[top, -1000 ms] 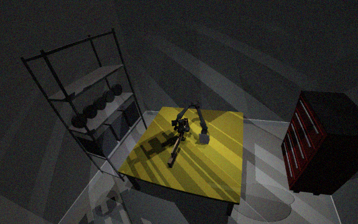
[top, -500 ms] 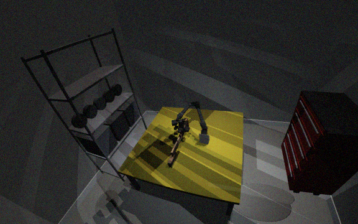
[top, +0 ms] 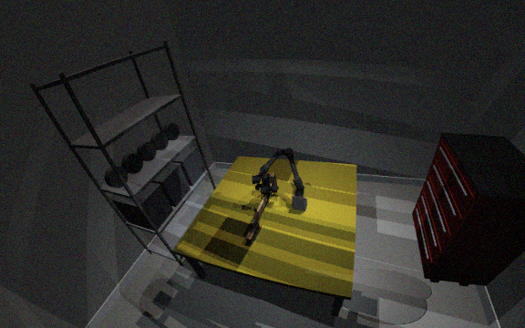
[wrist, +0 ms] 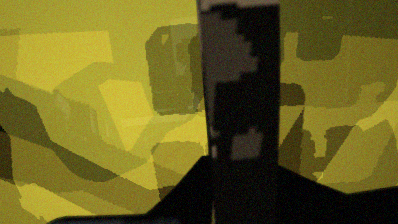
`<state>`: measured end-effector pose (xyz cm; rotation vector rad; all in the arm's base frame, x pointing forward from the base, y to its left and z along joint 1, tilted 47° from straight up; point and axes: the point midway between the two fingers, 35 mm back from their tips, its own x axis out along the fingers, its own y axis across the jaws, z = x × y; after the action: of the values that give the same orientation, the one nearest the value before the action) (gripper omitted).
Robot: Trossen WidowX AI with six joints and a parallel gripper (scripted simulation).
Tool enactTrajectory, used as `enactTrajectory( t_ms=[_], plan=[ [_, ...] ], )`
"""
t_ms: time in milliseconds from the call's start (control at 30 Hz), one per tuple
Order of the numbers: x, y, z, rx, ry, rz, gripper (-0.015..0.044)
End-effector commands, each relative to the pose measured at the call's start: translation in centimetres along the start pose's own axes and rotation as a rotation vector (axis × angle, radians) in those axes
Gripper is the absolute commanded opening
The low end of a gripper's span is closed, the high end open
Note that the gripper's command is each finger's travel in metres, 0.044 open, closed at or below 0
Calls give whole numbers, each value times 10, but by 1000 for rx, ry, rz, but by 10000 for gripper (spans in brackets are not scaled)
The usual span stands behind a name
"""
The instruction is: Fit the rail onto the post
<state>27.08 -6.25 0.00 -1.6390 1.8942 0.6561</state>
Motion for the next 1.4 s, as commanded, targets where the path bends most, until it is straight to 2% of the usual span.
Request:
enactTrajectory(
  t_ms=[0, 1367],
  plan=[
    [-1, 0, -2, -3, 0, -2, 0],
    [-1, 0, -15, -3, 0, -2, 0]
  ],
)
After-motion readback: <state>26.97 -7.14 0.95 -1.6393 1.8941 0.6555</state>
